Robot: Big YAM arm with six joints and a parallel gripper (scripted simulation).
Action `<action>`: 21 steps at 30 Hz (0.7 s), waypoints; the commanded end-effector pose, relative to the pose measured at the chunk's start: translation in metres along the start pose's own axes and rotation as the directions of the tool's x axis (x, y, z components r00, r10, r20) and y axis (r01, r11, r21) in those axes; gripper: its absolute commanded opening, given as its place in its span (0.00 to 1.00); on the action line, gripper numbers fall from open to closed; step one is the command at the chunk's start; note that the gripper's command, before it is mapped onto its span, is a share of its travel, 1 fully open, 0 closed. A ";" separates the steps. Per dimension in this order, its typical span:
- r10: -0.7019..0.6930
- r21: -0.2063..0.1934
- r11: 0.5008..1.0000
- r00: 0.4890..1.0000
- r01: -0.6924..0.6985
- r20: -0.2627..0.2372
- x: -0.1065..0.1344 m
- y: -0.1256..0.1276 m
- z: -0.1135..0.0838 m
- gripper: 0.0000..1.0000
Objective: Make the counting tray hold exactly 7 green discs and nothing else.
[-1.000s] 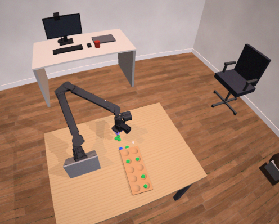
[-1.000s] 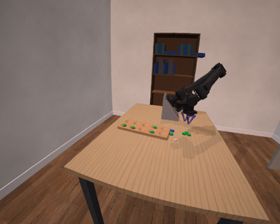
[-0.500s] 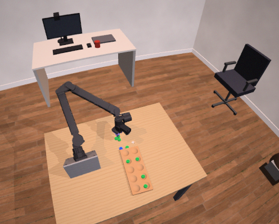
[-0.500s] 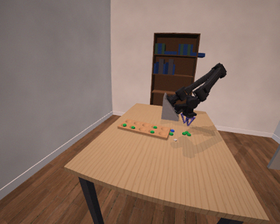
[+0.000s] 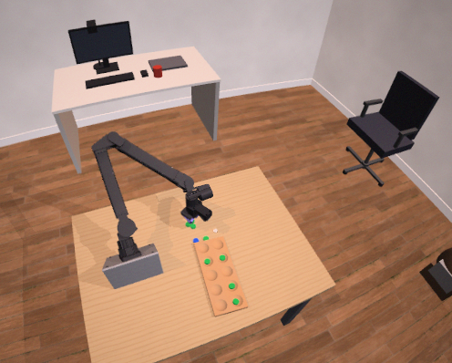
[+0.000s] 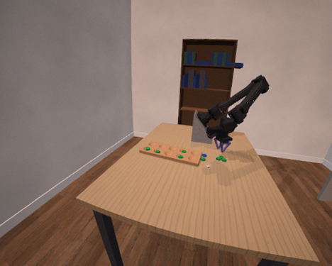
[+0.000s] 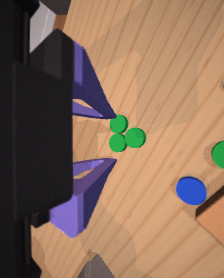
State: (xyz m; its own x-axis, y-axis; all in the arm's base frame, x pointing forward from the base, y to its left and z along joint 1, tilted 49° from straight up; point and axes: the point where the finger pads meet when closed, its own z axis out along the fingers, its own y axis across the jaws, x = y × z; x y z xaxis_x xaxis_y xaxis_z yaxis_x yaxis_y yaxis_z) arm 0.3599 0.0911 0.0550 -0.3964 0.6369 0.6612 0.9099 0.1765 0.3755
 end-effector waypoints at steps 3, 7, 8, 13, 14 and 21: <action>0.015 0.006 1.000 1.000 -0.015 0.003 -0.002 0.001 0.013 0.44; 0.011 0.002 1.000 1.000 -0.011 0.004 -0.003 0.004 0.017 0.44; 0.011 0.002 1.000 1.000 -0.011 0.004 -0.003 0.004 0.017 0.44; 0.014 0.005 1.000 1.000 -0.014 0.003 -0.003 0.002 0.026 0.44; 0.011 0.003 1.000 1.000 -0.011 0.004 -0.003 0.004 0.027 0.44; 0.010 0.002 1.000 1.000 -0.010 0.005 -0.003 0.005 0.037 0.44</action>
State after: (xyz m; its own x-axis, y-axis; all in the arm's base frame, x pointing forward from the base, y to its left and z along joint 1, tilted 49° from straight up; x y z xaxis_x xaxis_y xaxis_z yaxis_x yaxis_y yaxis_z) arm 0.3649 0.1137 0.0351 -0.3976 0.6375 0.6599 0.9095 0.1785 0.3755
